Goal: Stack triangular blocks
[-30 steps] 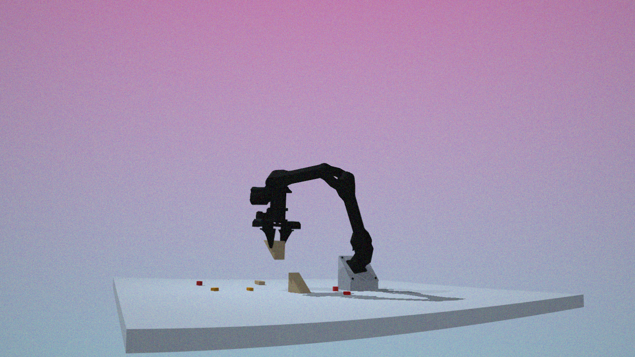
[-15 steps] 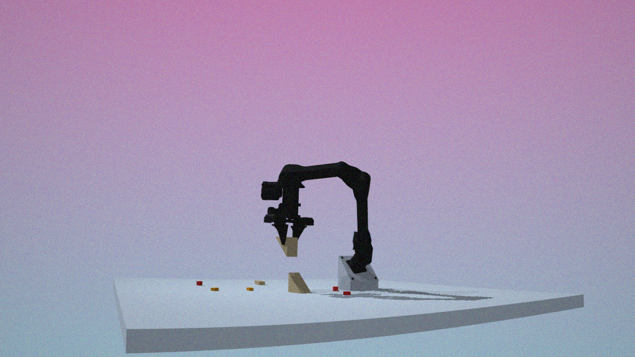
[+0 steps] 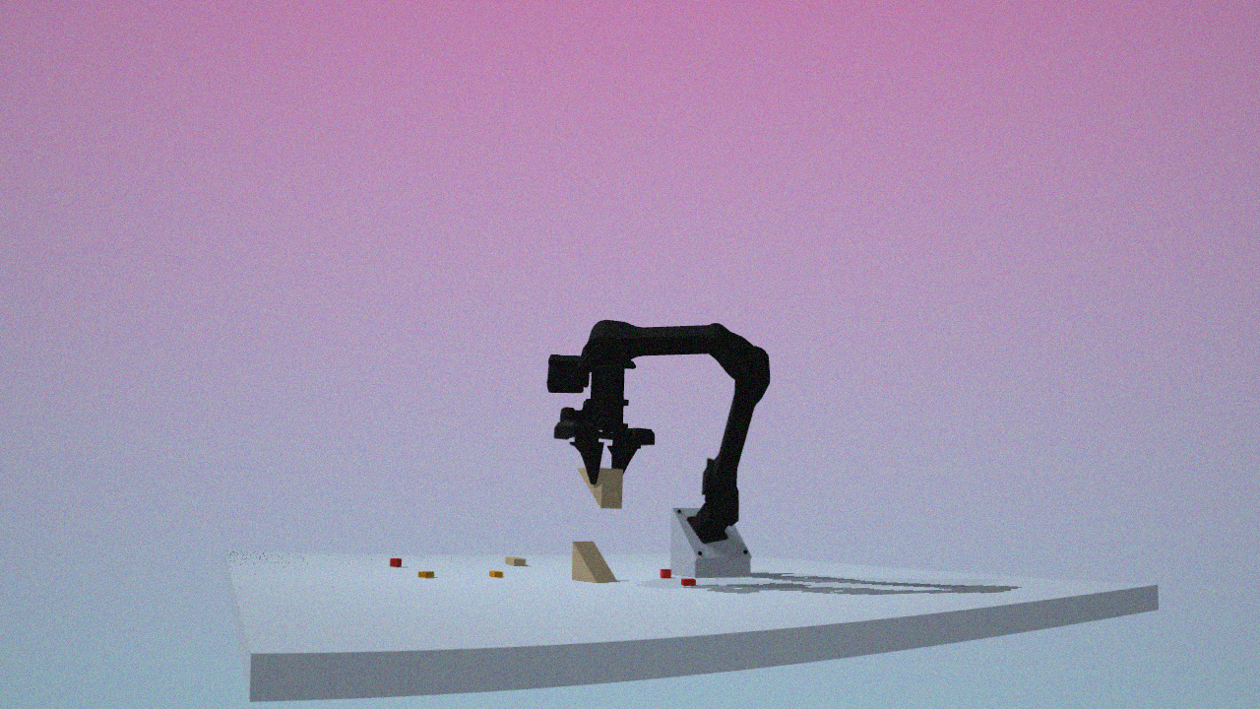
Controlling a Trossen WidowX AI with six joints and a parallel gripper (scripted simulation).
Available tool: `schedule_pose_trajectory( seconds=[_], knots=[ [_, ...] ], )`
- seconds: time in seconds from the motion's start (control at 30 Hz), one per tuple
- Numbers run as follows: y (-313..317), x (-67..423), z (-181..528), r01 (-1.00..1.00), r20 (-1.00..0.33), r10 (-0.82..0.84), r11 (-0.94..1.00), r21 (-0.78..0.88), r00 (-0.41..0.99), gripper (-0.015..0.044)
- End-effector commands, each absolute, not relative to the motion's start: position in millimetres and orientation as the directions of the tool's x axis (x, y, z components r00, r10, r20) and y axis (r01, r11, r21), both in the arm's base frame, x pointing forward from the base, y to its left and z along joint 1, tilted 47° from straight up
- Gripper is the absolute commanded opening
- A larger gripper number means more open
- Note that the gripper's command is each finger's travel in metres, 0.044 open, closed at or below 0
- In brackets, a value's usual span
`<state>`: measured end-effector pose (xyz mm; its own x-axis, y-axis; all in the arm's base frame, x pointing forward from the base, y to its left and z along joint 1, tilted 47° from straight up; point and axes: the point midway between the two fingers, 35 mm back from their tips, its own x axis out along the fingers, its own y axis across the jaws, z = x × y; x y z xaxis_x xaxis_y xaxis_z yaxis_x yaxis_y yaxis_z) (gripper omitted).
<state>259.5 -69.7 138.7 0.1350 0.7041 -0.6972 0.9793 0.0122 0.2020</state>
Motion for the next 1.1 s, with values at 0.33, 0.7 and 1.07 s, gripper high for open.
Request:
schedule_pose_trajectory(
  seconds=[0.33,0.7,1.07],
  knots=[
    [-50.4,246.7,150.0,0.981,-0.688,0.713,0.001,0.193,0.135,0.0000],
    [-31.0,257.2,103.6,0.981,-0.688,0.713,0.001,0.195,0.136,0.0000],
    [-17.6,258.9,79.6,0.981,-0.687,0.714,0.001,0.195,0.136,0.0000]
  ],
)
